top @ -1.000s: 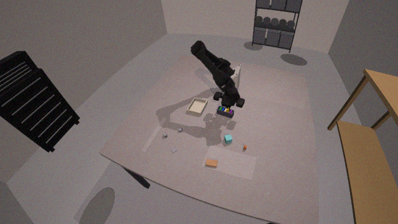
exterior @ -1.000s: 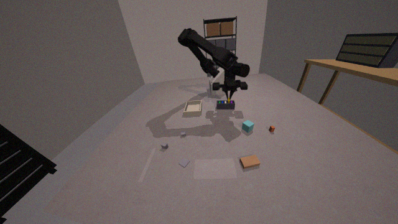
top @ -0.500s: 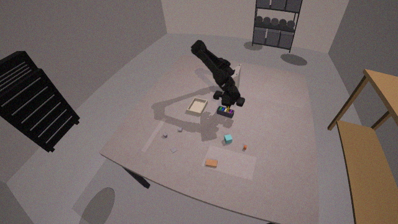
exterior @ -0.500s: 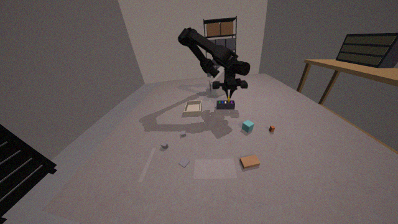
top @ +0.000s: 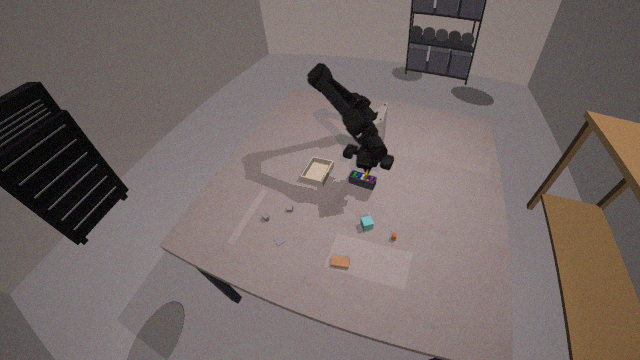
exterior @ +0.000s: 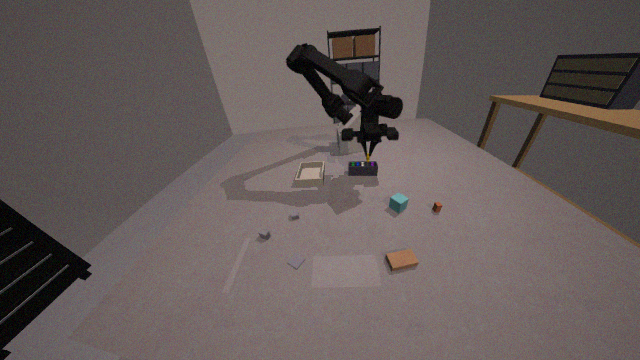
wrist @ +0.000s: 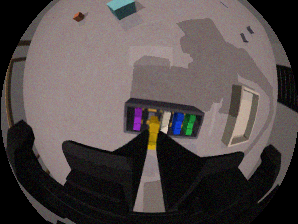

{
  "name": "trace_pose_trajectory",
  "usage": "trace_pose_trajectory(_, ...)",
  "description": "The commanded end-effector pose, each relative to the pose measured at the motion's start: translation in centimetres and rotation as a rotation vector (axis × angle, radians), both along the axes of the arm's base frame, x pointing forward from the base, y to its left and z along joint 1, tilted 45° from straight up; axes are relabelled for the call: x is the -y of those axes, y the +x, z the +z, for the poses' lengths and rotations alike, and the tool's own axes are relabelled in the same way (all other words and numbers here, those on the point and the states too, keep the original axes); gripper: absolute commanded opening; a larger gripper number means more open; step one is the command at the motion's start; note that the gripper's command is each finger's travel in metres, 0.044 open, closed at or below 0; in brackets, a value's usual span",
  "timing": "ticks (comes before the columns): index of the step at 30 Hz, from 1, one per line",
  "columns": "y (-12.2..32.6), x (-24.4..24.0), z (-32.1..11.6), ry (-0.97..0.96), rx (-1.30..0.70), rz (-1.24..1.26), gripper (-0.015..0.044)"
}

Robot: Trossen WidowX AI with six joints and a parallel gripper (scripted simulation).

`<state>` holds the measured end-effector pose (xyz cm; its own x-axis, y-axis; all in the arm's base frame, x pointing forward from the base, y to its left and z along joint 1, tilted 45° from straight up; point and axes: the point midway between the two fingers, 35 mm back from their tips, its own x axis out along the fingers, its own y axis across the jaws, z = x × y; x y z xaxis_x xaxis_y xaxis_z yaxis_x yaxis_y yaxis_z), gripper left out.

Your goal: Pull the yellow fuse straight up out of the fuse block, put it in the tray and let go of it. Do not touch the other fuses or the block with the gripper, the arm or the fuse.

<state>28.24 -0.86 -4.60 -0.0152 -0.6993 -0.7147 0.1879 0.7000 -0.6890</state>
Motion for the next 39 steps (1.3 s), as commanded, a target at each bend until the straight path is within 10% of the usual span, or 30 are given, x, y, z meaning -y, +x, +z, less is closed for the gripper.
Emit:
trace_pose_trajectory(1,0.1,-0.4,0.3,0.004,0.004,-0.003,0.0)
trace_pose_trajectory(18,0.3,-1.4,2.0,0.007,0.003,-0.003,0.0)
trace_pose_trajectory(39,0.8,8.5,11.7,0.028,0.006,0.002,0.0)
